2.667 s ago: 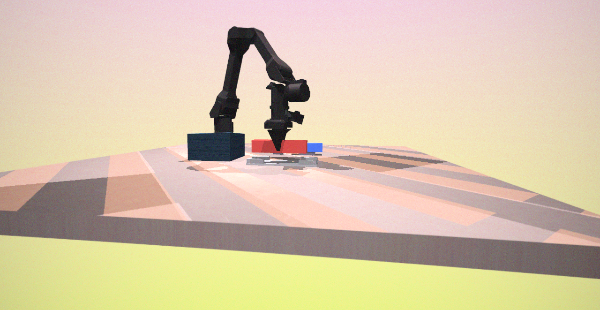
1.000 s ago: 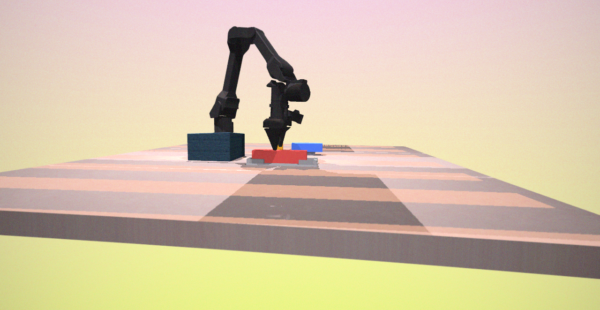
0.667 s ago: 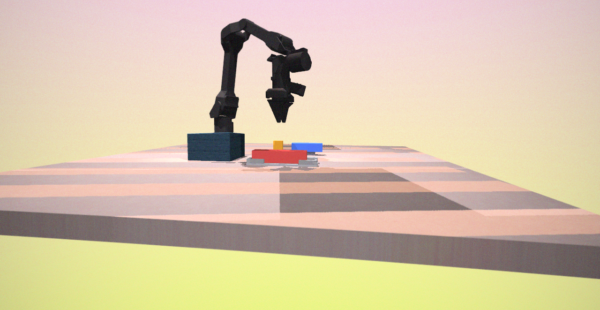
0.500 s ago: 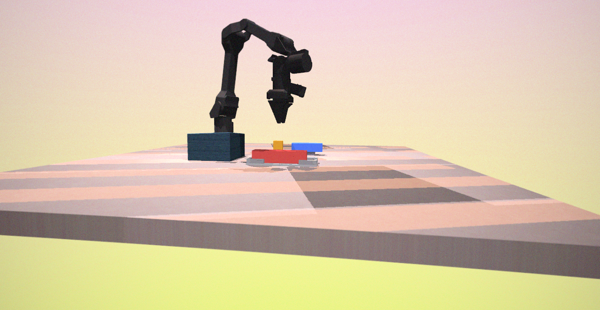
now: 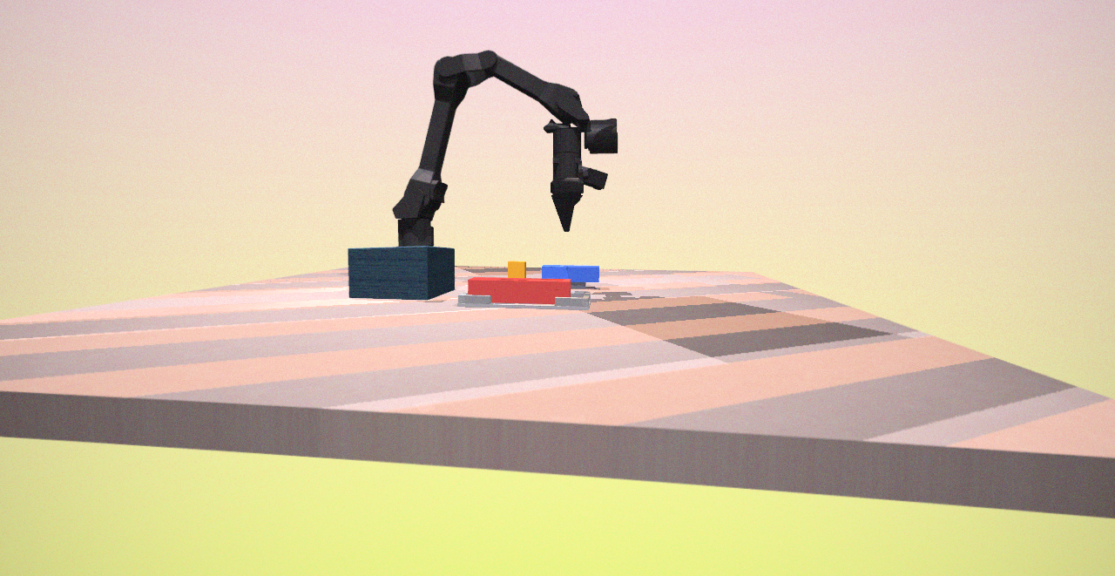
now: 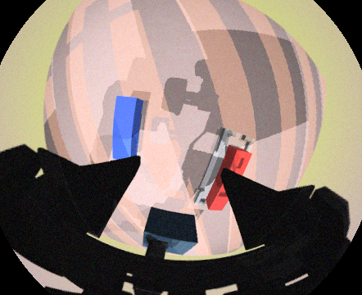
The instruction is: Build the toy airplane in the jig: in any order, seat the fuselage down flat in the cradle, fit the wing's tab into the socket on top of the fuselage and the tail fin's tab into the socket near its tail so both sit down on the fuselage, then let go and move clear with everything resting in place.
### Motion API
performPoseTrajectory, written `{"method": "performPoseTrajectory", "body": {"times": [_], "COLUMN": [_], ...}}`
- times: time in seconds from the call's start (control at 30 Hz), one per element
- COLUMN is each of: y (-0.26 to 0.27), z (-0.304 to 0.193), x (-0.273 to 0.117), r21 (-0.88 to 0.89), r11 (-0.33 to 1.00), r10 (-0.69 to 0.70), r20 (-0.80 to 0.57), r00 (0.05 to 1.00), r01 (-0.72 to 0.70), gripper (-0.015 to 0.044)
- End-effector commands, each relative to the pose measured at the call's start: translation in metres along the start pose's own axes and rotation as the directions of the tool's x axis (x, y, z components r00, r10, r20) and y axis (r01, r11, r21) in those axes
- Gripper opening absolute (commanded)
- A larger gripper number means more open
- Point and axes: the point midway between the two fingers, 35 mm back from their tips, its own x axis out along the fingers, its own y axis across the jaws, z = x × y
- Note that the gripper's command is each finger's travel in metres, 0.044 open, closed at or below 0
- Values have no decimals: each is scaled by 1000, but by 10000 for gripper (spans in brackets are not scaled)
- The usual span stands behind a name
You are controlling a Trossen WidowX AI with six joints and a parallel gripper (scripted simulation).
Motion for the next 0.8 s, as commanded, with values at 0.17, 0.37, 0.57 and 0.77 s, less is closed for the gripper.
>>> {"method": "performPoseTrajectory", "body": {"times": [0.17, 0.37, 0.57, 0.77], "y": [117, 120, 121, 121], "z": [12, 12, 11, 11], "x": [6, 6, 49, 64], "r21": [51, 52, 52, 52], "r11": [999, 999, 999, 999], "r10": [14, 14, 14, 15], "r20": [-2, -3, -3, -3], "r00": [1000, 1000, 1000, 1000], "r01": [-14, -14, -14, -14], "gripper": [440, 440, 440, 440]}}
